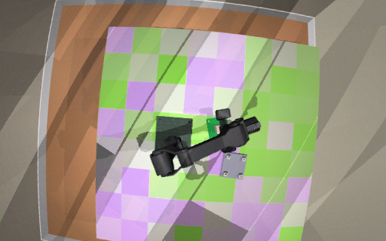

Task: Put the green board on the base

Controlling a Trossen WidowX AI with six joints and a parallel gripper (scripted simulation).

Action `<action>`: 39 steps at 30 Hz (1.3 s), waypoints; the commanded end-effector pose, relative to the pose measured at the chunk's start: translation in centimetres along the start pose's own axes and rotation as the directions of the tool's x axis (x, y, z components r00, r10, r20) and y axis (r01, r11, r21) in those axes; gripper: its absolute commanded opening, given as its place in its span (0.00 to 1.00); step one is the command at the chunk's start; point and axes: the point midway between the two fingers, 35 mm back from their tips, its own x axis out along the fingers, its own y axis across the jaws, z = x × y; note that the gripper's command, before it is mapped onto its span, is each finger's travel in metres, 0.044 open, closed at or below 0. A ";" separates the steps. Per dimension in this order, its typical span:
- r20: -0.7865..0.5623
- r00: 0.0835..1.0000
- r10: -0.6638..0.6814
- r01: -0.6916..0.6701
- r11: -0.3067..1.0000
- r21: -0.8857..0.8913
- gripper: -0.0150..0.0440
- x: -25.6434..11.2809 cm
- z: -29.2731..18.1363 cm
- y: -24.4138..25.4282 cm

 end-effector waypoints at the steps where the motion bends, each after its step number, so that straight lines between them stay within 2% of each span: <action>1: -0.008 1.000 -0.005 0.005 1.000 -0.003 1.00 1.2 -0.2 -0.1; 39: -0.008 1.000 -0.005 0.005 1.000 -0.003 1.00 6.9 -0.2 -0.1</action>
